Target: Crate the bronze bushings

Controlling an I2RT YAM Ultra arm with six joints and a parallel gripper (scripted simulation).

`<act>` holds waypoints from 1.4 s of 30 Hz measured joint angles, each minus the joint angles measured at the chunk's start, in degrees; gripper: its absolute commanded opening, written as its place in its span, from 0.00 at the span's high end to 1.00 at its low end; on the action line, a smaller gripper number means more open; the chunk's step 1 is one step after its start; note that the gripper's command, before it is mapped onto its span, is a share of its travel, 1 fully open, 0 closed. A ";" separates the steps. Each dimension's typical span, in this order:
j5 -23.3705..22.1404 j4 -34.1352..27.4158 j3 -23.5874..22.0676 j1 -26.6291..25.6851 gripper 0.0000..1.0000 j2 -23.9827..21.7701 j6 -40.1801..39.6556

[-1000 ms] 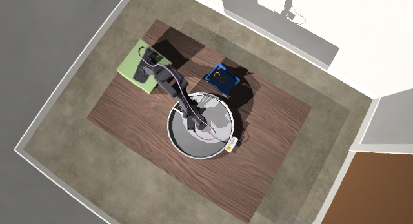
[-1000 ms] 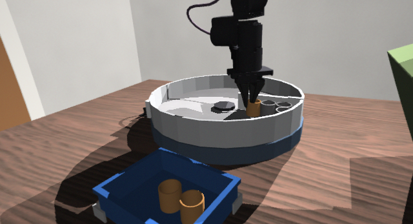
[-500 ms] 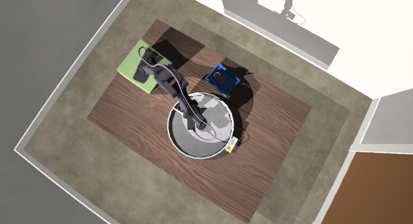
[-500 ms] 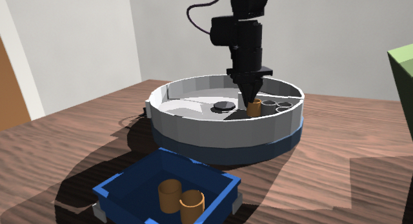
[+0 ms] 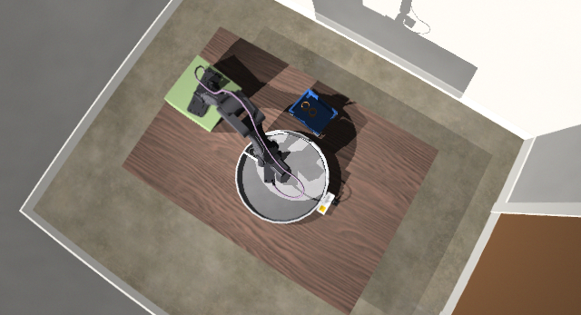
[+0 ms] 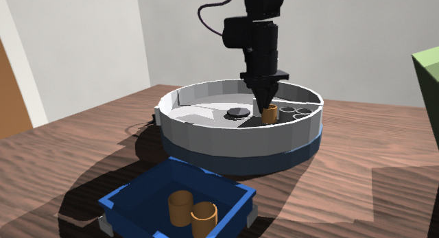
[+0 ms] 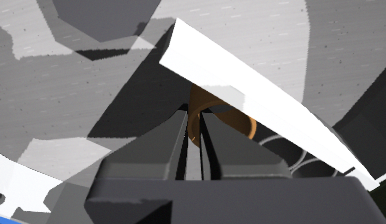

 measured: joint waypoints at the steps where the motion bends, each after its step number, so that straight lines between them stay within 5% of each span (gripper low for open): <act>1: 0.00 0.00 0.00 0.00 1.00 0.00 0.00; 42: 0.00 -2.32 0.00 0.00 1.00 -2.12 0.00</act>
